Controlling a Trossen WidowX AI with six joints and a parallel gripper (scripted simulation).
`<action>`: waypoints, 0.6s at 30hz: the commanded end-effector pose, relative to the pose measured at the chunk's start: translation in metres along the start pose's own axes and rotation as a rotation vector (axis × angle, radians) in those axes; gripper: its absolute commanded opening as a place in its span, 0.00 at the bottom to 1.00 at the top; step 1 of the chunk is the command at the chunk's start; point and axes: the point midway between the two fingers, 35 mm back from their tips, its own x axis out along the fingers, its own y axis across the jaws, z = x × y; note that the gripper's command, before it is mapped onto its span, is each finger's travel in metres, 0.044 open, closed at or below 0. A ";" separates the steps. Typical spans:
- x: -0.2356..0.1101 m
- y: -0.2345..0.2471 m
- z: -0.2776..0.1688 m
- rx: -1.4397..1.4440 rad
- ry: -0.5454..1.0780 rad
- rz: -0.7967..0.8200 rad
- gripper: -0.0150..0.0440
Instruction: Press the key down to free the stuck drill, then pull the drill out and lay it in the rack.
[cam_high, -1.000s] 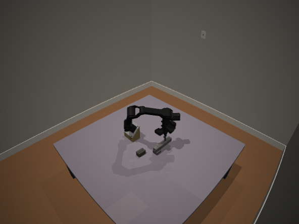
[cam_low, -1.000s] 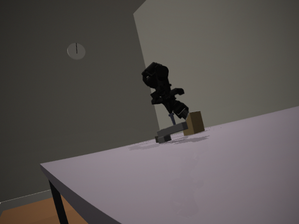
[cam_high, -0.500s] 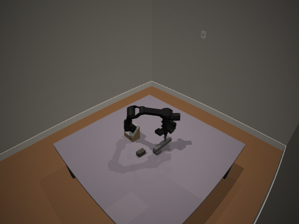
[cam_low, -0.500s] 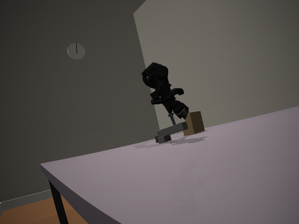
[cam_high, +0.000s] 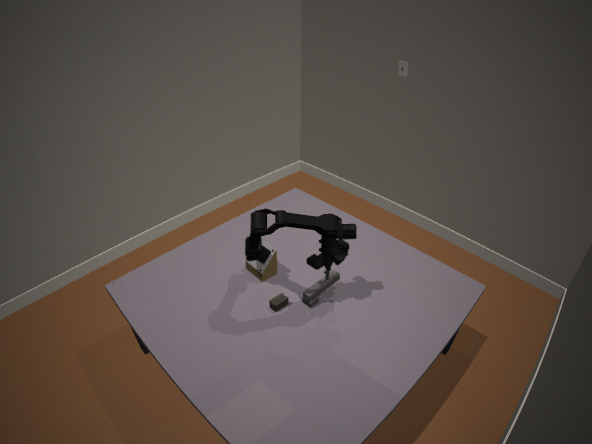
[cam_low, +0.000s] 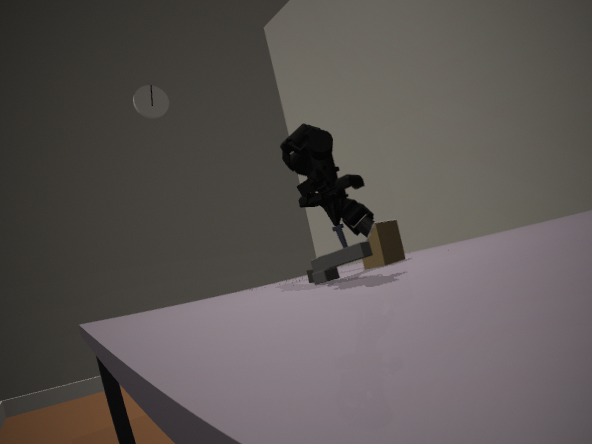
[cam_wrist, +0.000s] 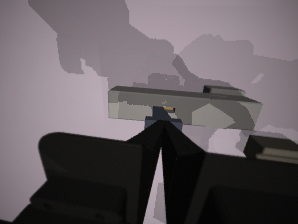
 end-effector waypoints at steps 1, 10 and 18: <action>0.012 0.000 -0.005 -0.005 0.028 -0.007 0.25; 0.014 -0.001 -0.007 -0.005 0.028 -0.007 0.25; 0.017 -0.001 -0.008 -0.005 0.028 -0.007 0.25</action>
